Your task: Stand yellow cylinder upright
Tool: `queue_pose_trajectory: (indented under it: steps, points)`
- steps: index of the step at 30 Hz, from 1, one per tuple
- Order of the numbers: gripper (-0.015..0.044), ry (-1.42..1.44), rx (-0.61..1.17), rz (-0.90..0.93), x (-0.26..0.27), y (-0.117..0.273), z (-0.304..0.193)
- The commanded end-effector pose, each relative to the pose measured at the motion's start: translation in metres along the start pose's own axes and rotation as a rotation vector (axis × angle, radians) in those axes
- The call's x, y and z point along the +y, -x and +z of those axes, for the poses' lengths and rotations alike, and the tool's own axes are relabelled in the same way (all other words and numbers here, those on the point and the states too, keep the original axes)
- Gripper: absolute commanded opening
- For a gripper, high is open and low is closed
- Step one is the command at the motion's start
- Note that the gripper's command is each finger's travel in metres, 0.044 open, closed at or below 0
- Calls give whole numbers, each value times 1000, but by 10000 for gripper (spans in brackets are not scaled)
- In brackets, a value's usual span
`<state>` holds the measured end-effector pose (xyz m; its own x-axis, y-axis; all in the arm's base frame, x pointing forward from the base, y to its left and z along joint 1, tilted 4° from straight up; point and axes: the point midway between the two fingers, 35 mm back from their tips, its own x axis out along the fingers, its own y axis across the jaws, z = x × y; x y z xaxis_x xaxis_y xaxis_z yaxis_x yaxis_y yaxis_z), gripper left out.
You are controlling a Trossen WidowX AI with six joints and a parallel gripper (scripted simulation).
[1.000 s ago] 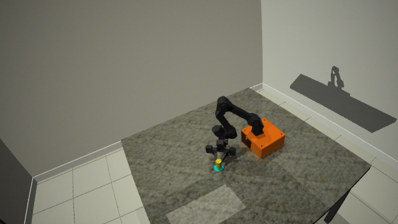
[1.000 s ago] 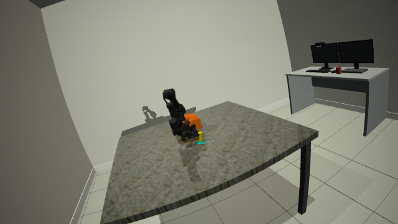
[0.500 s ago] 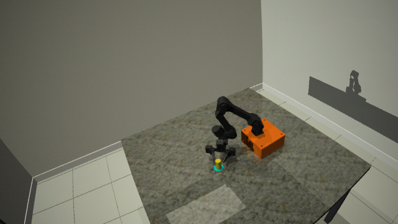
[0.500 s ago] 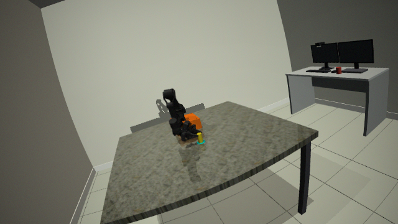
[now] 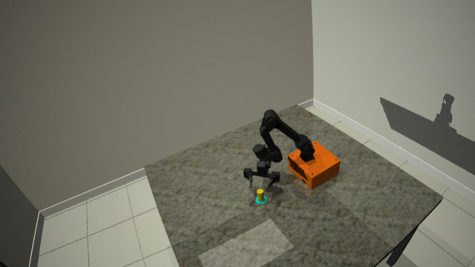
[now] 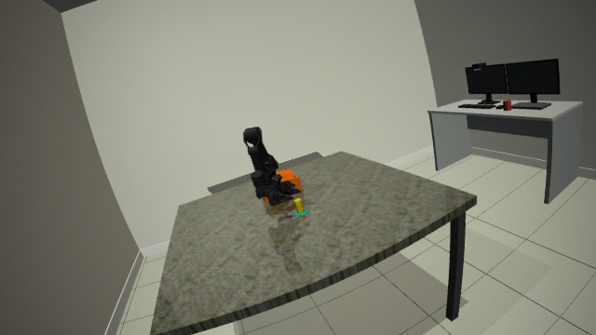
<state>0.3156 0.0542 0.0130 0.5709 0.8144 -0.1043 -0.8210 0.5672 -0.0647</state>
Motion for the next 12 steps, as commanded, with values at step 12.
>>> queue_pose_trajectory:
  steps: [12]
  points:
    - [400,-54,3,-69,-25,1,41]
